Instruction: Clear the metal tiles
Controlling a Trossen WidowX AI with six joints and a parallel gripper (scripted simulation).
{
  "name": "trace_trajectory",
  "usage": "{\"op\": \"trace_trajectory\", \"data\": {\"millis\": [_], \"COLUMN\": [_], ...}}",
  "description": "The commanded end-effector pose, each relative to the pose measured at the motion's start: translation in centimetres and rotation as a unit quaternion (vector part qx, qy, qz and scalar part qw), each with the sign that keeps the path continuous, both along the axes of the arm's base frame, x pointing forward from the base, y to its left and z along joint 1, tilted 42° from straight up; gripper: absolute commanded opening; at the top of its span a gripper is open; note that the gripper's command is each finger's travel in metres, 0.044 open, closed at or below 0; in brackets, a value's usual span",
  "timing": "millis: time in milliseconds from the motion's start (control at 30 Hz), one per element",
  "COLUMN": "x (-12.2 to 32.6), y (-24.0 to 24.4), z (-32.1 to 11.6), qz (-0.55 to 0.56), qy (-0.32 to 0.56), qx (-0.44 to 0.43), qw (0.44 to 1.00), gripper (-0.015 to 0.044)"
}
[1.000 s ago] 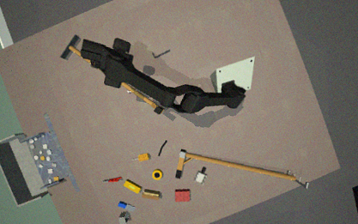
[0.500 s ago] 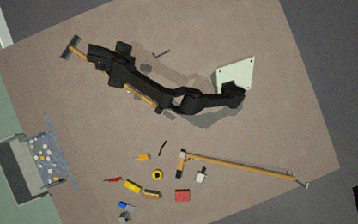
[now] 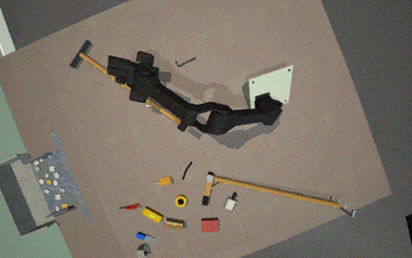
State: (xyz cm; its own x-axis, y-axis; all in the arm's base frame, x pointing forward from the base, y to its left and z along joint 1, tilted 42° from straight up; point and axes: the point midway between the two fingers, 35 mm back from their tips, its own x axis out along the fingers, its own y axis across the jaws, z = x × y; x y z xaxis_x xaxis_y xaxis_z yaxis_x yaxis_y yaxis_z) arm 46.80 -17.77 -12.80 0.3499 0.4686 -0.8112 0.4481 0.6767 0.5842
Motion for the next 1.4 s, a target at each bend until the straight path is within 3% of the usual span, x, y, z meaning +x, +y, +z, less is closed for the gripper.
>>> {"op": "trace_trajectory", "data": {"millis": [0,400,1367], "x": [-0.1,-0.5,1.7], "y": [0.5,2.3,3.3], "z": [-0.5,-2.2,-1.3], "qz": [0.001,0.009,0.01], "qy": [-0.003,-0.011,-0.011], "qx": [0.003,0.003,0.003], "qw": [1.0,1.0,1.0], "gripper": [0.0,0.0,0.0]}}
